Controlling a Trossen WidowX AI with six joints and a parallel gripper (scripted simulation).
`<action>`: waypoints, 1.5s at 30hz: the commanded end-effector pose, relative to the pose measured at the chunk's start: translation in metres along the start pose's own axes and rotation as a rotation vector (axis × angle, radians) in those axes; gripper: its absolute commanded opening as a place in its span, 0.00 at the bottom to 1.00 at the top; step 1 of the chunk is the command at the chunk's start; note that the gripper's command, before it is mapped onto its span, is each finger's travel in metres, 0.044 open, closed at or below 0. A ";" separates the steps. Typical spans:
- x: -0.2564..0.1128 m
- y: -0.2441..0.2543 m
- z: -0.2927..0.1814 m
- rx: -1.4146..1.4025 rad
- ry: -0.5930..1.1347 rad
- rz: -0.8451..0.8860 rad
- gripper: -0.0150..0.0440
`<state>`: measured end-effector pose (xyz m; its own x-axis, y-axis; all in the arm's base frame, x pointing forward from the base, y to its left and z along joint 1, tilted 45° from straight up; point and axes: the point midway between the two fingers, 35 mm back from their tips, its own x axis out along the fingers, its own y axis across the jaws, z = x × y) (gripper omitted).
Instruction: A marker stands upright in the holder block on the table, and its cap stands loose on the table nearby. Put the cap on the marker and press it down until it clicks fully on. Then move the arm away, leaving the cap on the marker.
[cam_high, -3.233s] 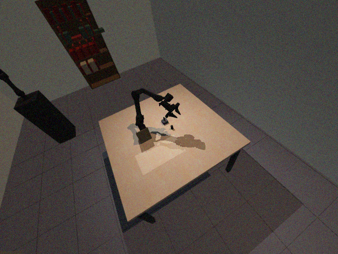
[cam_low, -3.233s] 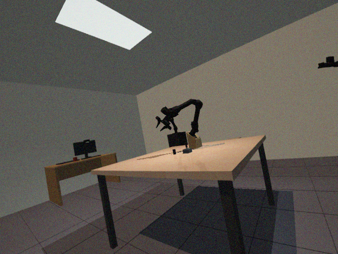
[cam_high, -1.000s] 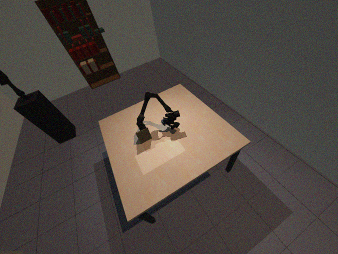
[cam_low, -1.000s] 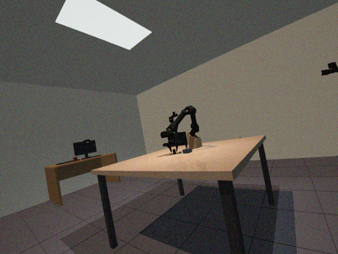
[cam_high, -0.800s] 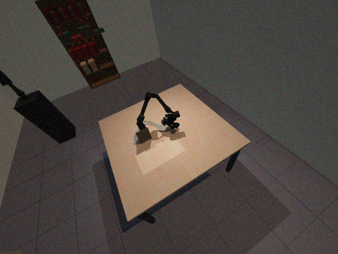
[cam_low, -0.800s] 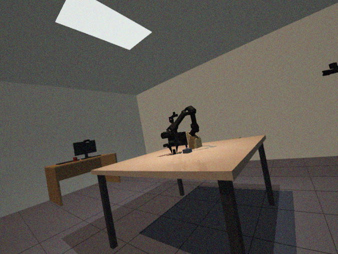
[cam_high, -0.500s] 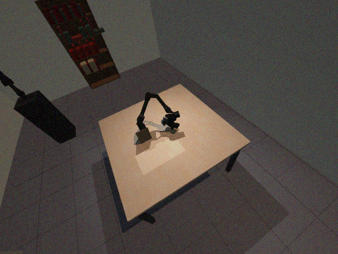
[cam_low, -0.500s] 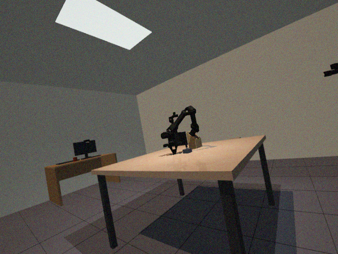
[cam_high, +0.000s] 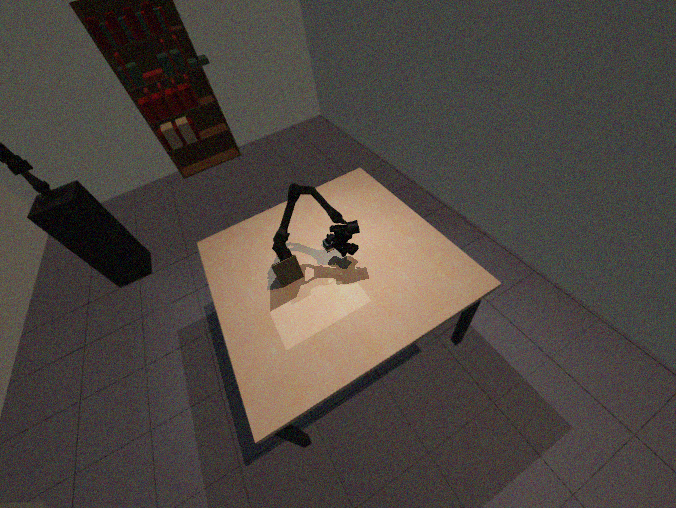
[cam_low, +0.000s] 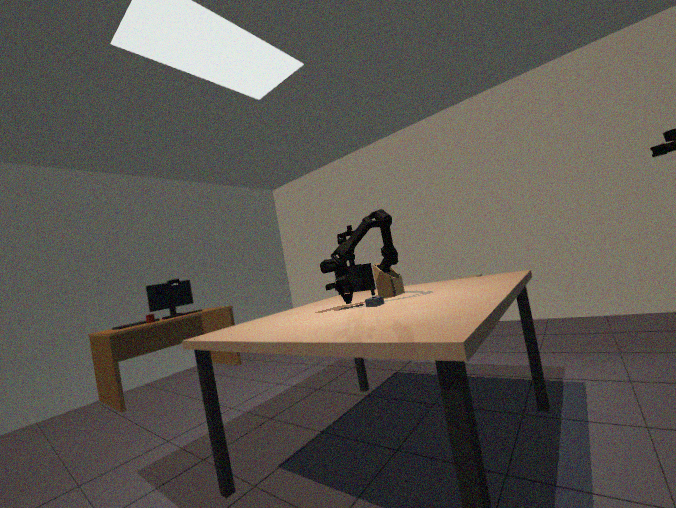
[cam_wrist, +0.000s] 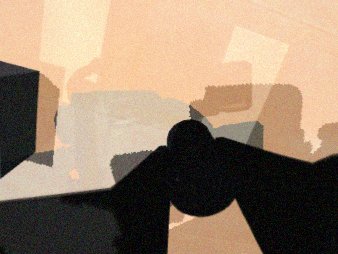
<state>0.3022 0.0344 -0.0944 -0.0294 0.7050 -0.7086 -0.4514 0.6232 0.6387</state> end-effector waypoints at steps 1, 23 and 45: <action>-0.017 -0.001 0.003 -0.015 -0.007 -0.013 0.25; -0.051 0.028 0.016 -0.014 -0.006 -0.013 0.25; -0.076 0.093 0.035 -0.013 -0.006 -0.011 0.25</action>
<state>0.2968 0.0460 0.0175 -0.0241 0.6972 -0.7165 -0.4676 0.6256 0.6245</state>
